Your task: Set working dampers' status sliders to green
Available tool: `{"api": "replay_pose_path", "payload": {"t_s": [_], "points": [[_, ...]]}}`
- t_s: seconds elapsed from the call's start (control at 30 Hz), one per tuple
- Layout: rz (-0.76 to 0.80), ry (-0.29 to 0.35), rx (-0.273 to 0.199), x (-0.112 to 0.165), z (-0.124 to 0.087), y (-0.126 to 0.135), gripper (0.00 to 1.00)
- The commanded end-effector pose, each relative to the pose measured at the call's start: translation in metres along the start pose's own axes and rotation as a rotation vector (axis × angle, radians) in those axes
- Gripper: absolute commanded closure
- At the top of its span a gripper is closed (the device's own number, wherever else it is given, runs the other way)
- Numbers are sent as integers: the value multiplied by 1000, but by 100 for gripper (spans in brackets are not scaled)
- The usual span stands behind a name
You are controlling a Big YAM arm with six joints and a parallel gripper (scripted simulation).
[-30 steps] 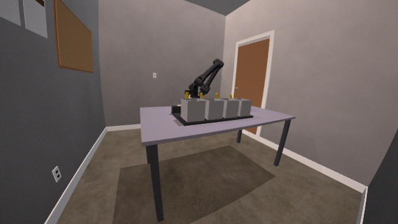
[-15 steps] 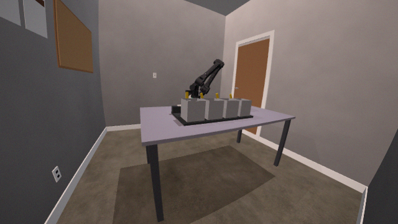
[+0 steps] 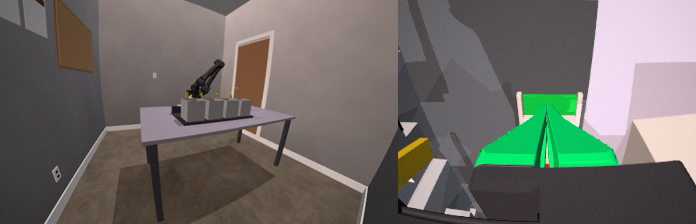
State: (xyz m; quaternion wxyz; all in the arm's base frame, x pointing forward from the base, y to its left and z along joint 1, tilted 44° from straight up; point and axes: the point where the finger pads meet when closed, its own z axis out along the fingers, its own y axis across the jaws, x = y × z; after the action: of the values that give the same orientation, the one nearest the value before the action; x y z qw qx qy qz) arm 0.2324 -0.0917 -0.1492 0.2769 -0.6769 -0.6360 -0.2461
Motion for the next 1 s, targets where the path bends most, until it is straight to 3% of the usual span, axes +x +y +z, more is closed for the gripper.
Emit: {"api": "replay_pose_path", "payload": {"t_s": [0.0,0.97], "points": [[3,5,11,8,5,0,100],[-3,-1,5,23,2,2,100]]}}
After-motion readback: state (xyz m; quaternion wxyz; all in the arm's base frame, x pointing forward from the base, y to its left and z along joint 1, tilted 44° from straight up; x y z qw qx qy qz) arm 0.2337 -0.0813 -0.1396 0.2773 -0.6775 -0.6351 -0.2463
